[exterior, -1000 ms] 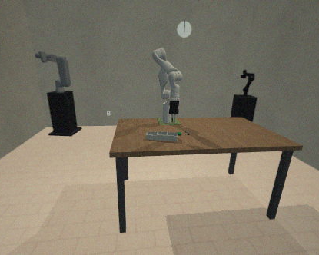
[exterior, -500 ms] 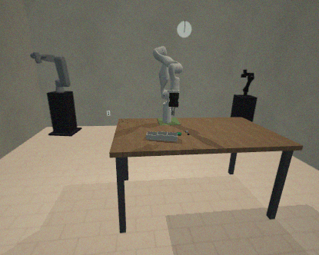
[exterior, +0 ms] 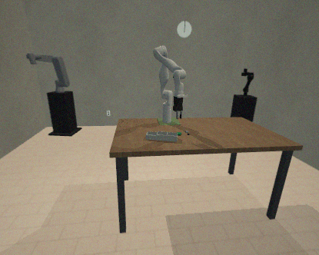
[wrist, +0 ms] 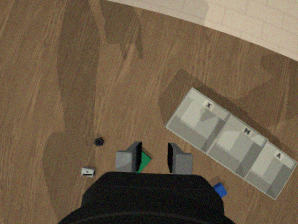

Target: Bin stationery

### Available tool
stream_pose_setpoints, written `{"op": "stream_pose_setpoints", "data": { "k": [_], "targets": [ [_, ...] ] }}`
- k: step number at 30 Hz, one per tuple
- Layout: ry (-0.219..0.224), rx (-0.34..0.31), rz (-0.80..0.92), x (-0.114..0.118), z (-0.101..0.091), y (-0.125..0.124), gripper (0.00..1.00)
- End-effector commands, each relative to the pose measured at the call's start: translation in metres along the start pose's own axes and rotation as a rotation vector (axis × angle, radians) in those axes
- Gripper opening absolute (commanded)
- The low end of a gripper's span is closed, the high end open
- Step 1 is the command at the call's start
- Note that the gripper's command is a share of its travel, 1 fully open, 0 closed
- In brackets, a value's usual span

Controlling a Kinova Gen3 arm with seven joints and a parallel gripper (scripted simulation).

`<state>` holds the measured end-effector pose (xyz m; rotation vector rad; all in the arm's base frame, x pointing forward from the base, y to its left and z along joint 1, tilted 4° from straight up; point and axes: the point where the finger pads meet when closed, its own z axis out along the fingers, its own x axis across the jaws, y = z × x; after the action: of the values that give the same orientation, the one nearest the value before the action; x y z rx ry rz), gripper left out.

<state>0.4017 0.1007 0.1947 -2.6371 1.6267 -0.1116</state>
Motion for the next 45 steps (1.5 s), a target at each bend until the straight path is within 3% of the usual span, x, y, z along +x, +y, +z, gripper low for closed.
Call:
{"op": "stream_pose_setpoints", "data": {
  "k": [1,7,9,21,32,45],
  "targets": [
    [-0.002,-0.009,-0.109,-0.017,0.012,0.014,0.62],
    [-0.003,-0.009,-0.409,-0.056,0.037,0.034,0.62],
    [-0.003,-0.009,-0.409,-0.056,0.037,0.034,0.62],
    [-0.006,-0.008,-1.009,-0.132,0.084,0.072,0.62],
    [-0.008,-0.006,-1.436,-0.133,0.084,0.072,0.62],
    [-0.007,-0.006,-1.436,-0.133,0.084,0.072,0.62]
  ]
}}
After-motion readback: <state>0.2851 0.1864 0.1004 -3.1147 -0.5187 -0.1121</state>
